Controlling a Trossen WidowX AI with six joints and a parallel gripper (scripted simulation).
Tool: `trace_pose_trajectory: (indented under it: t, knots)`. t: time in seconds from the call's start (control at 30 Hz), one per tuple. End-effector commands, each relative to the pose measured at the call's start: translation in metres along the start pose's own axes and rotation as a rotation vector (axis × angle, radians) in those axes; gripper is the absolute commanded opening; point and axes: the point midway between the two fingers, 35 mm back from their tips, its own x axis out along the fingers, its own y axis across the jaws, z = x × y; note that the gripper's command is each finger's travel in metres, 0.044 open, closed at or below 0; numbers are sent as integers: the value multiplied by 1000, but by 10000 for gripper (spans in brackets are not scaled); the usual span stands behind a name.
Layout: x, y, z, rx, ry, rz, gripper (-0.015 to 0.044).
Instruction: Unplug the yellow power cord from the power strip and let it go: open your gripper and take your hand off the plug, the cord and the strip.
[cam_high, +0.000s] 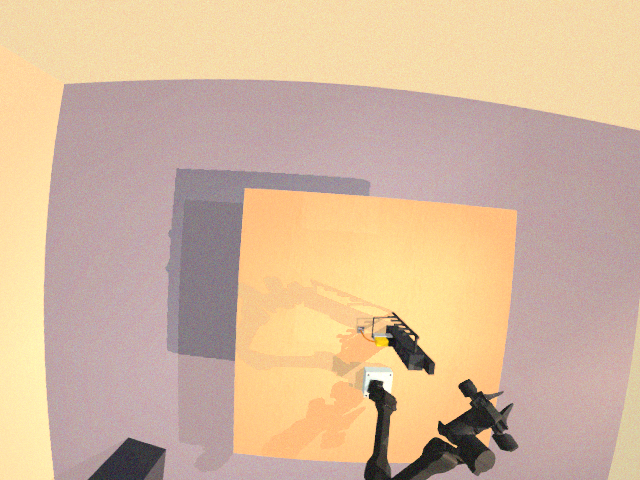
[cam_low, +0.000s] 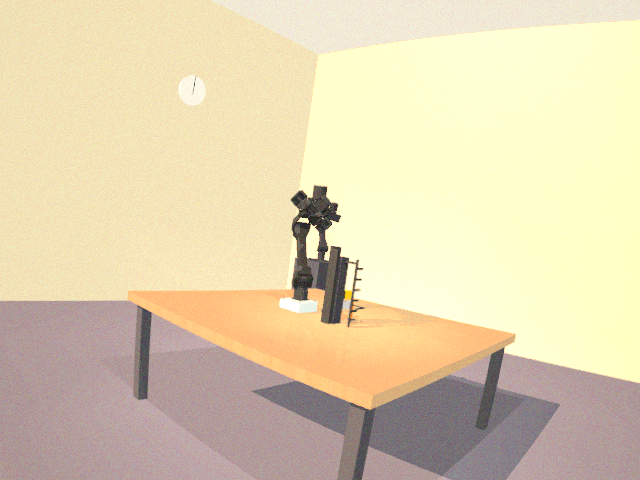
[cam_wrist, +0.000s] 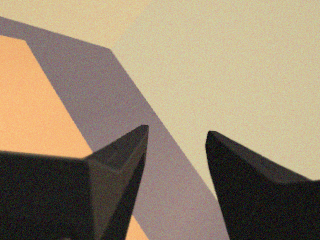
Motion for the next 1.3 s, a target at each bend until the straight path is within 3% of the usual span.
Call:
trace_pose_trajectory:
  t: [0.0, 0.33, 0.73, 1.1, 1.27]
  knots:
    - [0, 35, 21, -43, -60, 124, 160]
    - [-21, 124, 59, -174, -193, 416, 160]
    - [-73, 225, 62, -476, -285, 742, 160]
    - [-143, 302, 25, -858, -360, 1062, 160]
    - [-174, 329, -25, -1112, -323, 1265, 160]
